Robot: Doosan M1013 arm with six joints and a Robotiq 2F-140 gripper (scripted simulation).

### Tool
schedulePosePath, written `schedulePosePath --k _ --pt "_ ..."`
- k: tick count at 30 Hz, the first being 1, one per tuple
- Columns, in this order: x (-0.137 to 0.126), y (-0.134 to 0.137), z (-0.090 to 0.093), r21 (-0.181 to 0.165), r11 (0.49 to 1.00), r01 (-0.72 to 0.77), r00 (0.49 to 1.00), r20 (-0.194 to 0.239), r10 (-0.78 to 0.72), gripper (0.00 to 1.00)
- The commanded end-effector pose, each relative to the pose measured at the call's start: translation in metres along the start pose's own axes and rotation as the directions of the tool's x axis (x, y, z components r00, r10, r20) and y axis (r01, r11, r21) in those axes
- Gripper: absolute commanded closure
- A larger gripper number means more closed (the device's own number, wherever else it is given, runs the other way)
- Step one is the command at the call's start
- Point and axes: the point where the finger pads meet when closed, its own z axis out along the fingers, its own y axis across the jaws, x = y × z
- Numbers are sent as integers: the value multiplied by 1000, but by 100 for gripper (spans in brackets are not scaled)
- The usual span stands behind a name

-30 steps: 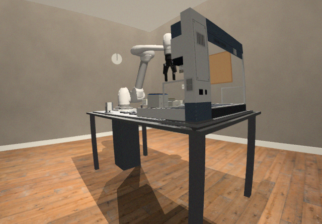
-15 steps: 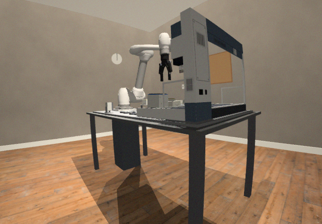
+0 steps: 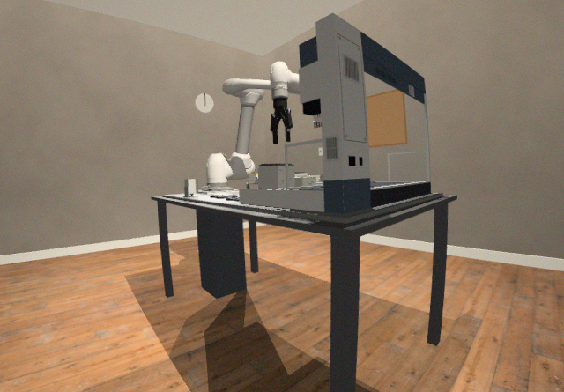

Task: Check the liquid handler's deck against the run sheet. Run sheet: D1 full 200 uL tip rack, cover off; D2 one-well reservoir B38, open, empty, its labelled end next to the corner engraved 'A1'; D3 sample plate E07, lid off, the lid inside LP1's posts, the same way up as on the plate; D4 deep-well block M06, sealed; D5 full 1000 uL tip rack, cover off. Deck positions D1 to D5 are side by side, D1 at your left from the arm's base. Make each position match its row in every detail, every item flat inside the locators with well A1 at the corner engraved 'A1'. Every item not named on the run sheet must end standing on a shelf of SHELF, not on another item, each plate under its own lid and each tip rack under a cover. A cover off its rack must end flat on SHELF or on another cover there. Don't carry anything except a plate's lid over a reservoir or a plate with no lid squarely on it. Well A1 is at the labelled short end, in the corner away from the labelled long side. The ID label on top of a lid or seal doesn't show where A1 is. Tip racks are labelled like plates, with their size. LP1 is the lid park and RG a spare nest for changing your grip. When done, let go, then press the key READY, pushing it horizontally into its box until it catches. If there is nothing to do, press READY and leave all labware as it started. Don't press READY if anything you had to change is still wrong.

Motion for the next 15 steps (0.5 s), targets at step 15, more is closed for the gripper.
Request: schedulePosePath --k 15 --pt "-2 75 -1 2 1000 0 1000 0 0 34"
